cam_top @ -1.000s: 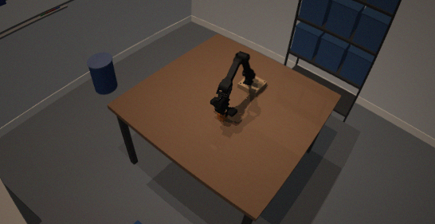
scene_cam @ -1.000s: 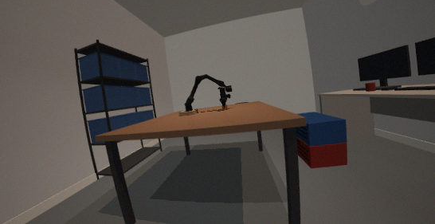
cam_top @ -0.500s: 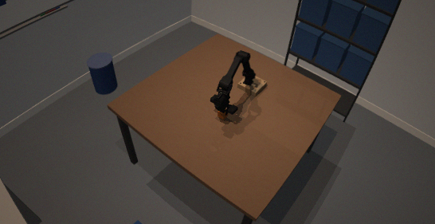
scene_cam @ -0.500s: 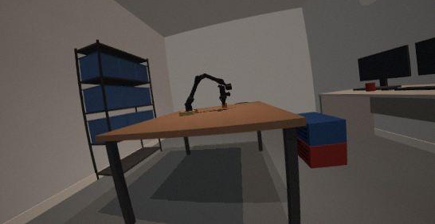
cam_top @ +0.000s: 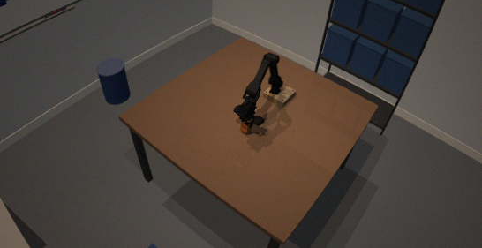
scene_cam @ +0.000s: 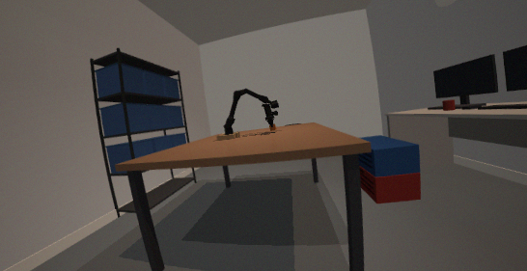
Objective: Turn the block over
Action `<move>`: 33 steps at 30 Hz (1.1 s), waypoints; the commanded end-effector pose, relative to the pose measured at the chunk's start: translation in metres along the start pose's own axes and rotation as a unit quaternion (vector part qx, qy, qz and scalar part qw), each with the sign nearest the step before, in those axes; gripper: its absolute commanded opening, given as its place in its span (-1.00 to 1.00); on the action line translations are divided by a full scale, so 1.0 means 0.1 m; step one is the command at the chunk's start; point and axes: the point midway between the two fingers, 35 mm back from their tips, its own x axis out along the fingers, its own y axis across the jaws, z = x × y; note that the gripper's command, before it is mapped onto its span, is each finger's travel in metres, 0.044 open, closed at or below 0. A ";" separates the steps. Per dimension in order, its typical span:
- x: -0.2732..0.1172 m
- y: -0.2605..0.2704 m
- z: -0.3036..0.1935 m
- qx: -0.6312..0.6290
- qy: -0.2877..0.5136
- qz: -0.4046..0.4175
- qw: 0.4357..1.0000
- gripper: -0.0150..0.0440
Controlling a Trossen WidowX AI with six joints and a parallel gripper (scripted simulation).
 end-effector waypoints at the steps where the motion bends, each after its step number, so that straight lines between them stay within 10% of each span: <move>1: 0.00 0.00 0.01 0.002 -0.036 -0.002 0.999 -0.49; 33: 0.08 0.00 -0.03 0.003 -0.217 -0.002 0.976 -0.49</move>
